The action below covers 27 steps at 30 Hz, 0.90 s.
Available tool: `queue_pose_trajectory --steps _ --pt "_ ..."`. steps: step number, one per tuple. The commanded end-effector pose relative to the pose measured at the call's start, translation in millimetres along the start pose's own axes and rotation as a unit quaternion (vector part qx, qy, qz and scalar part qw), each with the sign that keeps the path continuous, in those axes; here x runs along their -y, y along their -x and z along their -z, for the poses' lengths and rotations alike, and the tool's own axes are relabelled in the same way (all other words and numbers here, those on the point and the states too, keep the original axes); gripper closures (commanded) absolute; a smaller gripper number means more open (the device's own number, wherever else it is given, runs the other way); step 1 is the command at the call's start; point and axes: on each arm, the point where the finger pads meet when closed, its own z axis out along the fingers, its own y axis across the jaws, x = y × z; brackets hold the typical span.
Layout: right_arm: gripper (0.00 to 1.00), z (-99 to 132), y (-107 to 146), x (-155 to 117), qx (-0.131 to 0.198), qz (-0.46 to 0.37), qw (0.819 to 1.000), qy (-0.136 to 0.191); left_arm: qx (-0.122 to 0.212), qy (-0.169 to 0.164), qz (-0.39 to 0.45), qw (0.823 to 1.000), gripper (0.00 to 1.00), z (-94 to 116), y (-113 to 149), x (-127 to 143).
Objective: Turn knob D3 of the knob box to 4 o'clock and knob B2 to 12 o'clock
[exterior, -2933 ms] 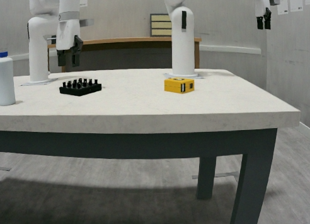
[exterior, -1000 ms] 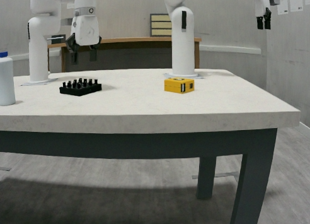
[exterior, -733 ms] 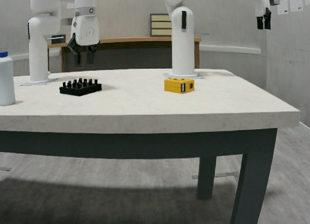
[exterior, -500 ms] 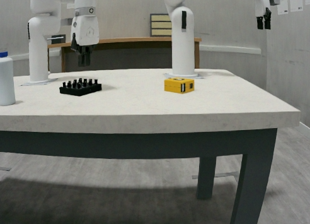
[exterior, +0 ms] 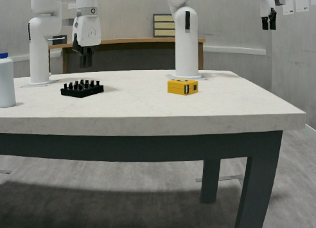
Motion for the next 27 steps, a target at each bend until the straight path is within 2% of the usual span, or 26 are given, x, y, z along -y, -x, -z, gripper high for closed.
queue_pose_trajectory --steps 1,27 --pt "0.79 1.3 1.2 0.2 0.002 0.0 1.0 0.0 -0.002 0.0 0.0 1.0 0.0 1.5 -0.9 0.0" --pt "0.79 -5.9 1.3 0.2 0.002 0.0 1.0 0.0 -0.002 0.0 0.0 1.0 0.0 1.5 -0.9 0.0"
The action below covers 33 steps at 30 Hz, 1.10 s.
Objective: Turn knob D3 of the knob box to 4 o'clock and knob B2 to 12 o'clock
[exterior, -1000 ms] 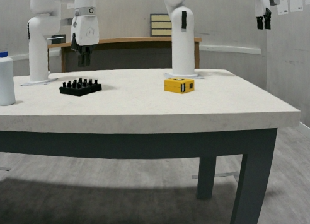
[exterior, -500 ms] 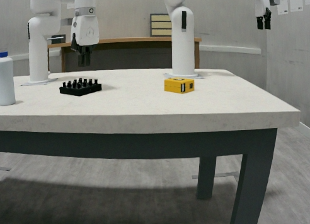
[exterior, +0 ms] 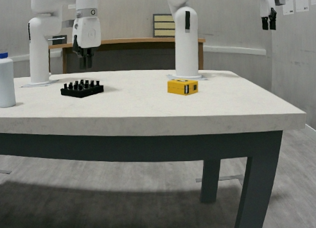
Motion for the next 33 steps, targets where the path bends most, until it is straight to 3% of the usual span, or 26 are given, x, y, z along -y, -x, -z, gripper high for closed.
queue_pose_trajectory --steps 1,33 --pt "0.79 -2.0 1.2 0.2 0.002 0.0 1.0 0.0 -0.002 0.0 0.0 1.0 0.0 1.5 -0.9 0.0" --pt "0.79 -34.7 1.5 -0.2 0.002 0.0 1.0 0.0 -0.002 0.0 0.0 1.0 0.0 1.5 -0.9 0.0"
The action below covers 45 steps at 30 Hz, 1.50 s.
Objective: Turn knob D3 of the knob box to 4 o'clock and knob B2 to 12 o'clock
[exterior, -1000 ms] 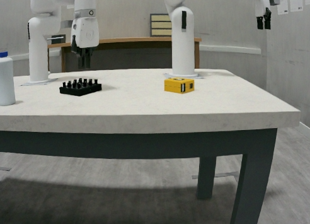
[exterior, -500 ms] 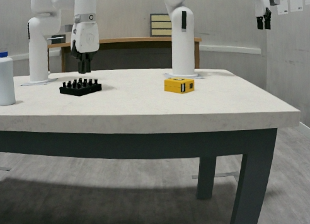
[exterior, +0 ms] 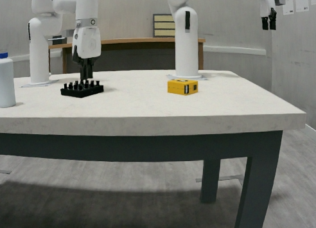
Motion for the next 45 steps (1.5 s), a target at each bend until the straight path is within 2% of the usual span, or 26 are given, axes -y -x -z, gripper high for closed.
queue_pose_trajectory --steps 1,31,45 --pt "0.79 -1.4 1.2 0.2 0.002 0.0 1.0 0.0 -0.002 0.0 0.0 1.0 0.0 1.5 -0.9 0.0" --pt "0.79 -4.2 1.2 0.2 0.002 0.0 1.0 0.0 -0.002 0.0 0.0 1.0 0.0 1.5 -0.9 0.0" --pt "0.79 -14.0 1.2 0.2 0.002 0.0 1.0 0.0 -0.002 0.0 0.0 1.0 0.0 1.5 -0.9 0.0"
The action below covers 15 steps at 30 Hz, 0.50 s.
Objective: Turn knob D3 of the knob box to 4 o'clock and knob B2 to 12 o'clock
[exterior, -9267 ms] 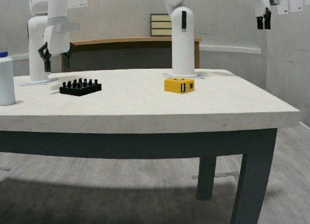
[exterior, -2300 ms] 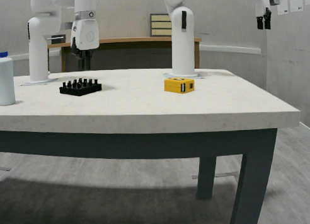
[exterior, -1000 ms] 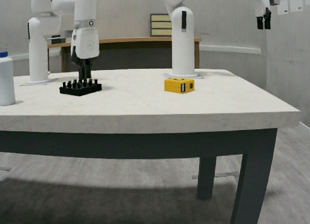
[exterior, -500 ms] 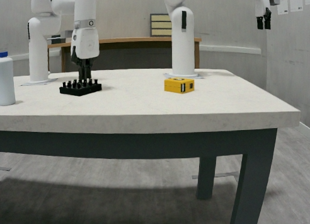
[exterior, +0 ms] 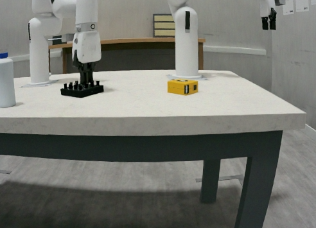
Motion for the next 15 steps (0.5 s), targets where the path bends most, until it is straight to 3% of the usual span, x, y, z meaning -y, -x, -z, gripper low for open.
queue_pose_trajectory --steps 1,13,14,15 --pt "0.79 0.8 1.5 0.3 0.002 0.0 1.0 0.0 -0.002 0.0 0.0 1.0 0.0 1.5 -0.9 0.0" --pt "0.79 0.8 1.5 0.3 0.002 0.0 1.0 0.0 -0.002 0.0 0.0 1.0 0.0 1.5 -0.9 0.0" --pt "0.9 0.8 1.5 0.3 0.002 0.0 1.0 0.0 -0.002 0.0 0.0 1.0 0.0 1.5 -0.9 0.0" --pt "0.9 0.8 1.5 0.3 0.002 0.0 1.0 0.0 -0.002 0.0 0.0 1.0 0.0 1.5 -0.9 0.0"
